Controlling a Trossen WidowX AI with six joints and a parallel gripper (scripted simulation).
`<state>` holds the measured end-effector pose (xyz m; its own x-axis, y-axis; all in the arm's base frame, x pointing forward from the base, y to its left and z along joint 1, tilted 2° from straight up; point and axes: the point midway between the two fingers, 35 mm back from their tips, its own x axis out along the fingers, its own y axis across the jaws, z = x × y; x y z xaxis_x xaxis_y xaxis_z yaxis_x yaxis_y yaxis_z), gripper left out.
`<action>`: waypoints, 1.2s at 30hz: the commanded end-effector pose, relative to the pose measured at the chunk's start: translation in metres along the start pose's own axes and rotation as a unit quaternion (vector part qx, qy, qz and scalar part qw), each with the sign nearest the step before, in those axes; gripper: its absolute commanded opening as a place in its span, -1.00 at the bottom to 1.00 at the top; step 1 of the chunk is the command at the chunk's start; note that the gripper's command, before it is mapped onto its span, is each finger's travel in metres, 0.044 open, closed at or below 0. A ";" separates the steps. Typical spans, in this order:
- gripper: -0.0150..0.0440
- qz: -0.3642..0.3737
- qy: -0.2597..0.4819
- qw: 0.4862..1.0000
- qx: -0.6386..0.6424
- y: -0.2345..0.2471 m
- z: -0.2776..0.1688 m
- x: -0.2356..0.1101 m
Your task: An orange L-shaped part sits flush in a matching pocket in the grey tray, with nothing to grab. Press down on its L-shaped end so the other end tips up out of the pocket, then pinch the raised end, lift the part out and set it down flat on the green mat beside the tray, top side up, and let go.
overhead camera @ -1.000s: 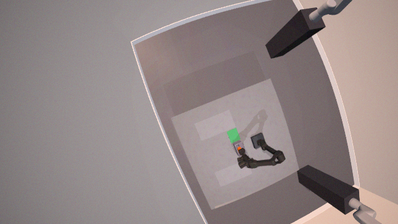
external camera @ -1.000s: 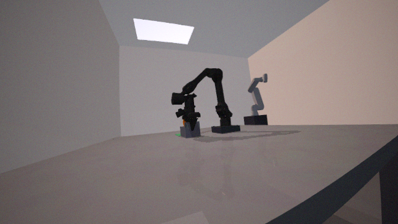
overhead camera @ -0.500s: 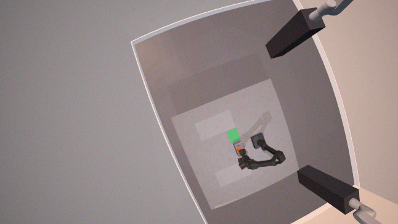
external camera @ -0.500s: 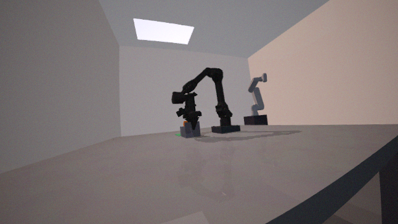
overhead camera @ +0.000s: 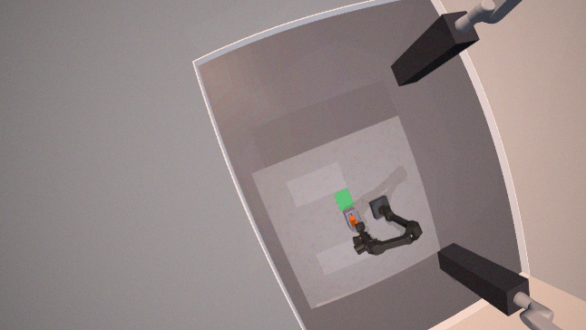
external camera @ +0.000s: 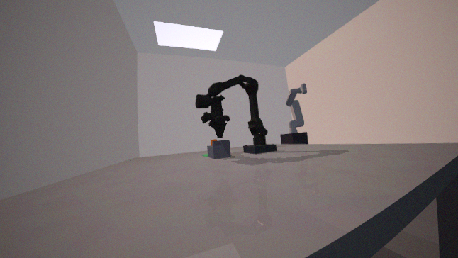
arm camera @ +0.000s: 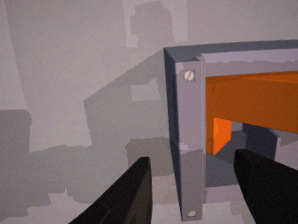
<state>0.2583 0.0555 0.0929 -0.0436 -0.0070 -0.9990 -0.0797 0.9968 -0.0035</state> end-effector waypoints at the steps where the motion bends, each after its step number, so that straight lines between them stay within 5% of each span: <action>1: 0.12 0.000 -0.014 1.000 -0.002 -0.005 -0.002 -0.042; 36: 0.12 0.001 -0.010 1.000 0.001 -0.005 -0.003 -0.038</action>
<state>0.2574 0.0507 0.1314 -0.0238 -0.0029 -0.9997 -0.0777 0.9970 -0.0011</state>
